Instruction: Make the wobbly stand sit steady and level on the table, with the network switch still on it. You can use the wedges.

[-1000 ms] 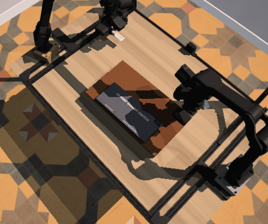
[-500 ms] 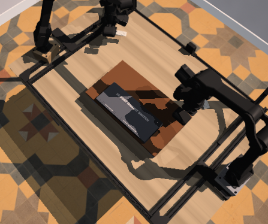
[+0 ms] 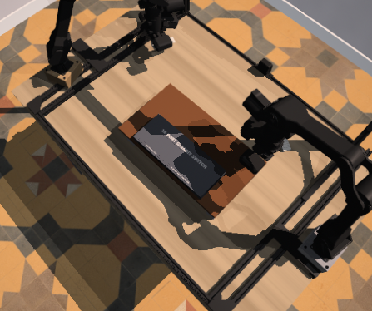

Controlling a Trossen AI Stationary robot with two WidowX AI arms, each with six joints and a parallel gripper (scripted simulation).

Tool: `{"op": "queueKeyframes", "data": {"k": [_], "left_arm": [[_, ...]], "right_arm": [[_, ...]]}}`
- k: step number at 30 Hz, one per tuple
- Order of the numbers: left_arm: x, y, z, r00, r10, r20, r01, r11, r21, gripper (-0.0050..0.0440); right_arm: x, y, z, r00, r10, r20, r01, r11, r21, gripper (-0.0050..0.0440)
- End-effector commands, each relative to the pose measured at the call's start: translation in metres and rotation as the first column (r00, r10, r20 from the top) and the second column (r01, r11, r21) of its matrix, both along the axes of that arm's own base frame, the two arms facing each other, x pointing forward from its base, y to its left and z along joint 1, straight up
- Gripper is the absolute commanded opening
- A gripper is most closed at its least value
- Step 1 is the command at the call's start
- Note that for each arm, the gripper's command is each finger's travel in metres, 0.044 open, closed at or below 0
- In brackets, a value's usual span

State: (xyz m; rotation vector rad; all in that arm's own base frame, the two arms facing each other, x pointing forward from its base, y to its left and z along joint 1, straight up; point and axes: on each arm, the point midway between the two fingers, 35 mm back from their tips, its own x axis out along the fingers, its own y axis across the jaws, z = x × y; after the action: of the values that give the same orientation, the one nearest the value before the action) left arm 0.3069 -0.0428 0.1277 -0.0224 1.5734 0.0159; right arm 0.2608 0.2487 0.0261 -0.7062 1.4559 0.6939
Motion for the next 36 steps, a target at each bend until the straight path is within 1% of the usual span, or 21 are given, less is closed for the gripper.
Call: {"op": "queueKeyframes", "data": {"k": [1, 3, 11, 12, 15, 18, 22, 28, 29, 36], "left_arm": [[0.000, 0.000, 0.000, 1.000, 0.000, 0.000, 0.000, 1.000, 0.000, 0.0000], [0.000, 0.000, 0.000, 1.000, 0.000, 0.000, 0.000, 1.000, 0.000, 0.0000], [0.000, 0.000, 0.000, 1.000, 0.000, 0.000, 0.000, 1.000, 0.000, 0.0000], [0.000, 0.000, 0.000, 1.000, 0.000, 0.000, 0.000, 1.000, 0.000, 0.0000], [0.000, 0.000, 0.000, 1.000, 0.000, 0.000, 0.000, 1.000, 0.000, 0.0000], [0.000, 0.000, 0.000, 1.000, 0.000, 0.000, 0.000, 1.000, 0.000, 0.0000], [0.000, 0.000, 0.000, 1.000, 0.000, 0.000, 0.000, 1.000, 0.000, 0.0000], [0.000, 0.000, 0.000, 1.000, 0.000, 0.000, 0.000, 1.000, 0.000, 0.0000], [0.000, 0.000, 0.000, 1.000, 0.000, 0.000, 0.000, 1.000, 0.000, 0.0000], [0.000, 0.000, 0.000, 1.000, 0.000, 0.000, 0.000, 1.000, 0.000, 0.0000]], "right_arm": [[0.000, 0.000, 0.001, 0.961, 0.276, -0.002, -0.276, 0.961, 0.005, 0.0000], [0.000, 0.000, 0.001, 0.931, 0.365, -0.003, -0.365, 0.931, 0.007, 0.0000], [0.000, 0.000, 0.001, 0.931, 0.365, -0.003, -0.365, 0.931, 0.007, 0.0000], [0.008, 0.007, 0.007, 0.949, 0.312, 0.042, -0.313, 0.950, 0.021, 0.0000], [0.030, 0.028, 0.031, 0.944, 0.281, 0.173, -0.299, 0.950, 0.088, 0.0000], [0.050, 0.047, 0.059, 0.925, 0.237, 0.297, -0.293, 0.943, 0.158, 0.0000], [0.073, 0.070, 0.104, 0.880, 0.161, 0.447, -0.298, 0.920, 0.254, 0.0000], [0.073, 0.070, 0.104, 0.880, 0.161, 0.447, -0.298, 0.920, 0.254, 0.0000], [0.070, 0.068, 0.102, 0.882, 0.170, 0.440, -0.302, 0.920, 0.251, 0.0000], [0.098, 0.094, 0.186, 0.775, 0.016, 0.632, -0.338, 0.855, 0.393, 0.0000]]}}
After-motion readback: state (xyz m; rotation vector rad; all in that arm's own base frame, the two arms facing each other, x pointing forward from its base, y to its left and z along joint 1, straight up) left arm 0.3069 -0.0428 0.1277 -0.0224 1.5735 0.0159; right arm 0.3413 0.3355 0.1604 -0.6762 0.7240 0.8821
